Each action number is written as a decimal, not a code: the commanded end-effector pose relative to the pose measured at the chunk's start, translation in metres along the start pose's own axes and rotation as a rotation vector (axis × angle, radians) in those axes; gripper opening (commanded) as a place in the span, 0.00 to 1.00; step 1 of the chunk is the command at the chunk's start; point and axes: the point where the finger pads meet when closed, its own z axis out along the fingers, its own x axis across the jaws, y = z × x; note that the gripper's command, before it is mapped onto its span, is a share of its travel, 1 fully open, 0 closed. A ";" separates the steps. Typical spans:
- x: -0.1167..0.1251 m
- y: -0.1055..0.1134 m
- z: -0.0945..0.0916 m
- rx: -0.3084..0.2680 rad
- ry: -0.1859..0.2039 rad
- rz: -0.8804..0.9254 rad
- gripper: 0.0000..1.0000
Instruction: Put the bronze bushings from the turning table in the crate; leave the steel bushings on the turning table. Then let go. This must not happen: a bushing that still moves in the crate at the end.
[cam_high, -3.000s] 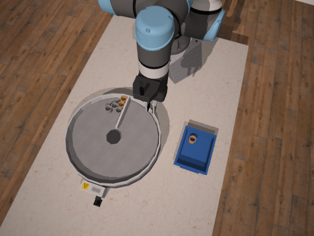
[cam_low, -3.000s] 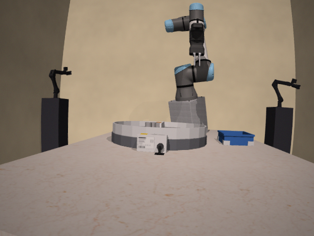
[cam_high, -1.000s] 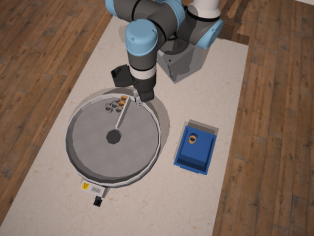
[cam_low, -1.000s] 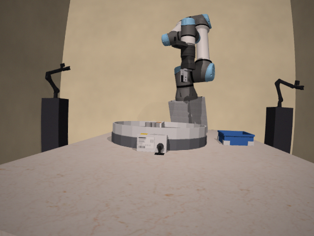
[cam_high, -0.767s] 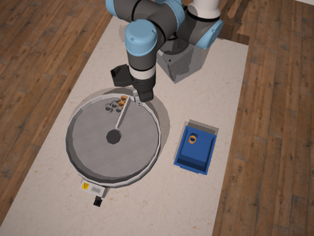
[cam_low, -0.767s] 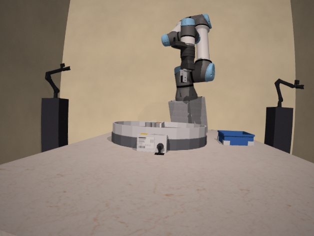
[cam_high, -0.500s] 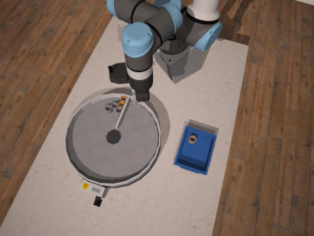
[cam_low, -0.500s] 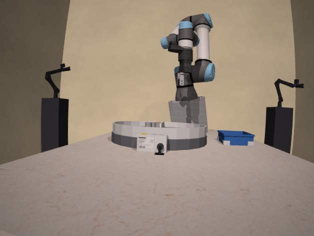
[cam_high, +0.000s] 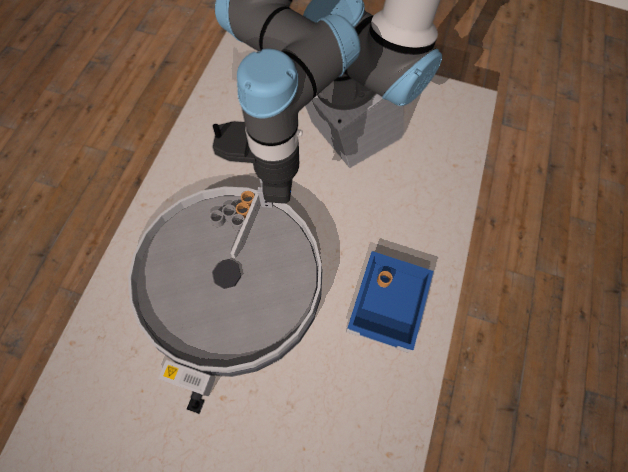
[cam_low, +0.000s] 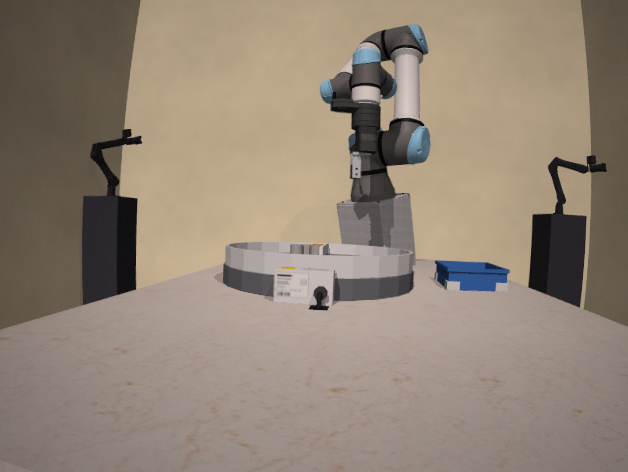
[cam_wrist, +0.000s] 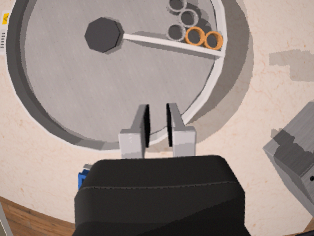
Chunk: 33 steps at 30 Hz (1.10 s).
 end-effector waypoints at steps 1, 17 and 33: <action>0.002 -0.004 0.004 0.004 -0.002 0.054 0.40; 0.017 -0.018 0.023 0.003 -0.002 0.292 0.40; 0.031 -0.031 0.043 0.002 -0.002 0.530 0.40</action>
